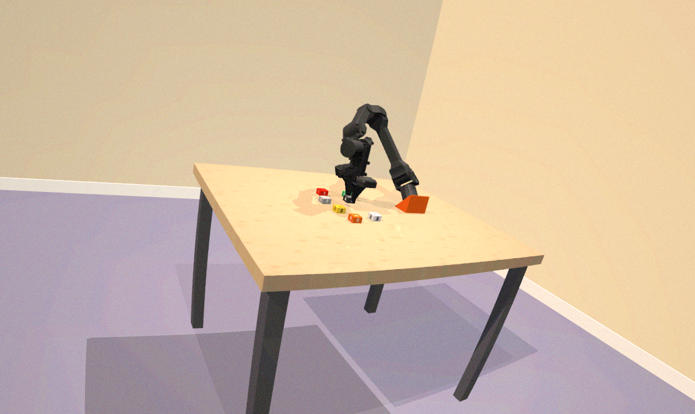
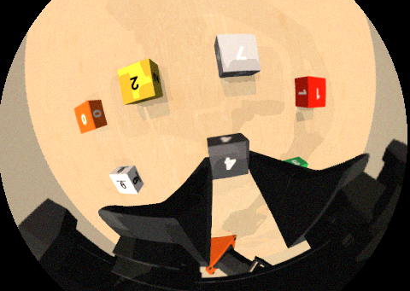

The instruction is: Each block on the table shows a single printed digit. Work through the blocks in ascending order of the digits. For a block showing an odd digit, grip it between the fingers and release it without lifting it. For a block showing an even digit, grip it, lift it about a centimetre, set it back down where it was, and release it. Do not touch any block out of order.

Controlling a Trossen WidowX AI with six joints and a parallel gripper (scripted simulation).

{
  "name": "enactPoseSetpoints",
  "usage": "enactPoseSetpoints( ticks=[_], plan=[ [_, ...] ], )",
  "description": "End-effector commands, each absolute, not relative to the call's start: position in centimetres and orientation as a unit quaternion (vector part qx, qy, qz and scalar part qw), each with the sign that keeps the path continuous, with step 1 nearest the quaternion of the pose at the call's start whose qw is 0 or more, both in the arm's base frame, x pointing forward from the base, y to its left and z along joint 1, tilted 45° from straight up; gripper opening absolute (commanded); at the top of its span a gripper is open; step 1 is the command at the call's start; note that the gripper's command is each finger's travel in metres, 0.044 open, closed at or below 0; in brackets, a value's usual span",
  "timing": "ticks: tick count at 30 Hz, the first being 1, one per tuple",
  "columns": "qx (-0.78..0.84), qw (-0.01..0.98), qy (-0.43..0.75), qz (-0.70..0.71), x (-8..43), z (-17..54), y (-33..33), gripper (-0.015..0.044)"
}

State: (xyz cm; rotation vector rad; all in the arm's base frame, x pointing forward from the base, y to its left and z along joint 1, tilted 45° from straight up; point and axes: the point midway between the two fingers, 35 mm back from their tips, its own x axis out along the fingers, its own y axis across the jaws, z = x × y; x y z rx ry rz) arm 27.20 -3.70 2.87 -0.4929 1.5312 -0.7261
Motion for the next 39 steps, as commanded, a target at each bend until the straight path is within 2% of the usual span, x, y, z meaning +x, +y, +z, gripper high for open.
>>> enactPoseSetpoints(
  ticks=[1, 23, 33, 34, 39],
  plan=[
    [-0.212, 0.636, 0.670, -0.319, 27.2, 2.9, -3.7, 0.0120],
    [-0.213, 0.636, 0.670, -0.319, 27.0, 1.8, -4.7, 0.0120],
    [-0.213, 0.636, 0.670, -0.319, 27.0, 1.8, -4.7, 0.0383],
    [-0.213, 0.636, 0.670, -0.319, 27.0, 1.8, -4.7, 0.0400],
    [-0.212, 0.636, 0.670, -0.319, 27.3, 3.5, -3.0, 0.0400]
  ],
)
